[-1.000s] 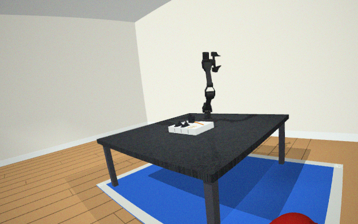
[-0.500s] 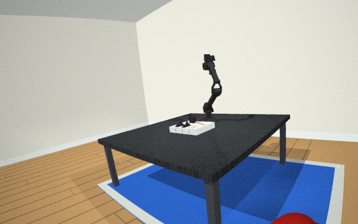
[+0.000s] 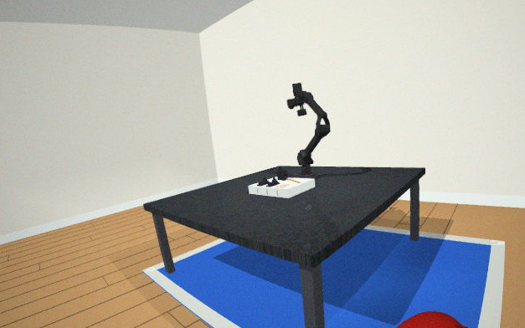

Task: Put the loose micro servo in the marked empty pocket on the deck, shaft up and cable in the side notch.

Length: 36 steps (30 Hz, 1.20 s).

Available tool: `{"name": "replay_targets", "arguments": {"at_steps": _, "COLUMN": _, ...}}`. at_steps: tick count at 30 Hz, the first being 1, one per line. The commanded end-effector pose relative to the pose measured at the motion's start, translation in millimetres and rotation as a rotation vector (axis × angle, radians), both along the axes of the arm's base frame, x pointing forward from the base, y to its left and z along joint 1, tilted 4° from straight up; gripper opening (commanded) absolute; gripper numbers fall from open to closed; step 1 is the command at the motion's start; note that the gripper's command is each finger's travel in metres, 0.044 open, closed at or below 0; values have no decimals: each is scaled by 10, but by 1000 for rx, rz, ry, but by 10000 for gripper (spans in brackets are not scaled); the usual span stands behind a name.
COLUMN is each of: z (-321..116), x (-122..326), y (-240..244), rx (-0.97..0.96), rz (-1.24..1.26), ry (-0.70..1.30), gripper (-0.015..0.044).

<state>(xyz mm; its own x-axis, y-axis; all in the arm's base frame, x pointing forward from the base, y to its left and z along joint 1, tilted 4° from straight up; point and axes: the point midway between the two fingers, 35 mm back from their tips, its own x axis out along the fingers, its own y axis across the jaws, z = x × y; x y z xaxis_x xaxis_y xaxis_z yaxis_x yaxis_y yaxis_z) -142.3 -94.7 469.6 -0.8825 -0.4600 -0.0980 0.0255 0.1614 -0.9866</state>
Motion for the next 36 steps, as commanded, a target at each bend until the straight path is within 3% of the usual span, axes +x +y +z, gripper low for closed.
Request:
{"name": "replay_targets", "arguments": {"at_steps": 1, "z": -182, "x": 87, "y": -358, "rx": 76, "rz": 136, "ry": -38, "gripper": 440}}
{"name": "replay_targets", "arguments": {"at_steps": 19, "z": -952, "x": 945, "y": -1365, "rx": 393, "rz": 661, "ry": -134, "gripper": 440}}
{"name": "replay_targets", "arguments": {"at_steps": 36, "z": -1753, "x": 2127, "y": -1557, "rx": 730, "rz": 1112, "ry": -172, "gripper": 440}}
